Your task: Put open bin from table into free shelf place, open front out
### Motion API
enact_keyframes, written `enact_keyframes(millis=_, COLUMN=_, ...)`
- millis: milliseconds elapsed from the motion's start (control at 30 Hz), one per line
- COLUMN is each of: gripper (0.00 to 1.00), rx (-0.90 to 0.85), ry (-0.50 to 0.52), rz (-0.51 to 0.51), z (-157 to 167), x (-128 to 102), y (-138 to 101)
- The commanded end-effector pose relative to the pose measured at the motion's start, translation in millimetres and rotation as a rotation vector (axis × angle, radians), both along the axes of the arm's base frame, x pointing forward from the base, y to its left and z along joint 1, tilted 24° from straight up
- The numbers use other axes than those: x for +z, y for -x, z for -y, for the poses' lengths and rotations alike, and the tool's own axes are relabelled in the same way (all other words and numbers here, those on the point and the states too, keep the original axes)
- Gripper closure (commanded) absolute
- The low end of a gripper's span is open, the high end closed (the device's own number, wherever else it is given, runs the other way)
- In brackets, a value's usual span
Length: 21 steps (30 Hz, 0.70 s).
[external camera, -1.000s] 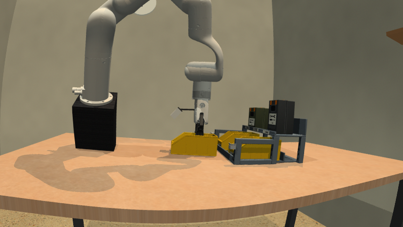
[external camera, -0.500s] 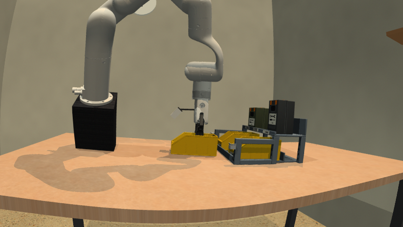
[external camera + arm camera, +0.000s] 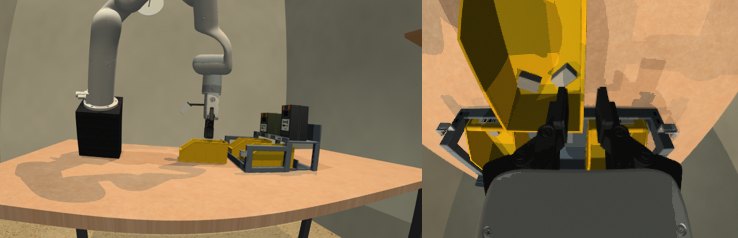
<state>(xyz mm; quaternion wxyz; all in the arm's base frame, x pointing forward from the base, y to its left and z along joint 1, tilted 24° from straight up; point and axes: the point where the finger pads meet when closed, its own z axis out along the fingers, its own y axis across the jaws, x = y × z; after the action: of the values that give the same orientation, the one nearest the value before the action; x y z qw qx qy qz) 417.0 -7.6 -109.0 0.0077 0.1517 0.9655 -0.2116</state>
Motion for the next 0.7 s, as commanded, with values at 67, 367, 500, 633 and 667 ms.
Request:
enact_keyframes(millis=67, gripper=0.72, rx=0.001, ry=-0.001, rz=0.004, z=-10, x=21, y=-3)
enact_keyframes(millis=367, gripper=0.72, rx=0.001, ry=-0.001, rz=0.004, z=-23, x=51, y=-5)
enact_keyframes(millis=500, gripper=0.72, rx=0.001, ry=-0.001, rz=0.004, z=-23, x=51, y=-5)
enact_keyframes(millis=633, gripper=0.67, rx=0.001, ry=-0.001, rz=0.003, z=-23, x=50, y=-4)
enact_keyframes(millis=667, gripper=0.67, rx=0.001, ry=-0.001, rz=0.003, z=-23, x=50, y=-4)
